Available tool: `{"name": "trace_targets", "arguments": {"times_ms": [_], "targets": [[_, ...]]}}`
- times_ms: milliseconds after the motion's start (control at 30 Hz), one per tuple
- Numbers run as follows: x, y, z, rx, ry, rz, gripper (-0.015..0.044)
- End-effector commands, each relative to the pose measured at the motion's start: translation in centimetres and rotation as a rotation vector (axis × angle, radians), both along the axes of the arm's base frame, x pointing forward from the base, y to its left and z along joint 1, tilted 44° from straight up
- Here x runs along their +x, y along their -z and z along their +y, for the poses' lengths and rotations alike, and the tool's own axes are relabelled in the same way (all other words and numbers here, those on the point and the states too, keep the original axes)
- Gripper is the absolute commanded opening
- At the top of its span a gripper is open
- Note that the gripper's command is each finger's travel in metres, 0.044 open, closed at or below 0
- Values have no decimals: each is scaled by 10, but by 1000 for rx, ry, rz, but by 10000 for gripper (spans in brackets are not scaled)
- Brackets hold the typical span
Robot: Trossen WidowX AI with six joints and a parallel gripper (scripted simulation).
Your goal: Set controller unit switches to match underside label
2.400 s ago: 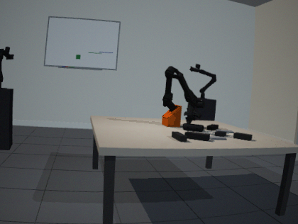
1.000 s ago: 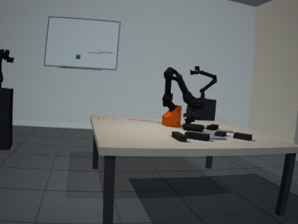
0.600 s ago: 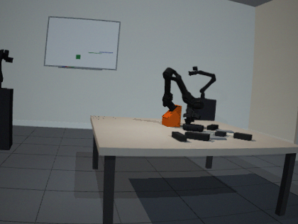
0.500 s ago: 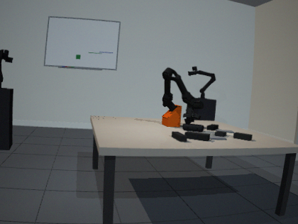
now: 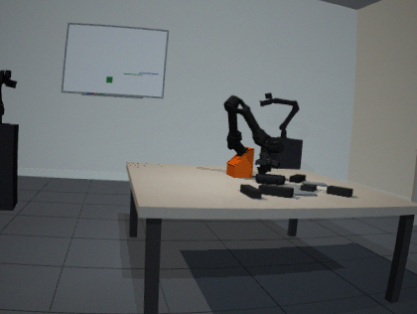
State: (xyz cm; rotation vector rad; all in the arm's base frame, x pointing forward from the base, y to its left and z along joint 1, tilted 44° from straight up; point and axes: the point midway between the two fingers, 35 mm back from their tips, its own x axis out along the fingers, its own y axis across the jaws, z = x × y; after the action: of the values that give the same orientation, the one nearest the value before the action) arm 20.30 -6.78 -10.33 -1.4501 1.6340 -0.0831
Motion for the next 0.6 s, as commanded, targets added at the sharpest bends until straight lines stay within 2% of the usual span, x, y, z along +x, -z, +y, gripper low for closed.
{"name": "trace_targets", "arguments": {"times_ms": [0,567], "targets": [[9,-3,-4,-2,3,-17,0],[20,-8,-10,-3,3,-17,0]]}}
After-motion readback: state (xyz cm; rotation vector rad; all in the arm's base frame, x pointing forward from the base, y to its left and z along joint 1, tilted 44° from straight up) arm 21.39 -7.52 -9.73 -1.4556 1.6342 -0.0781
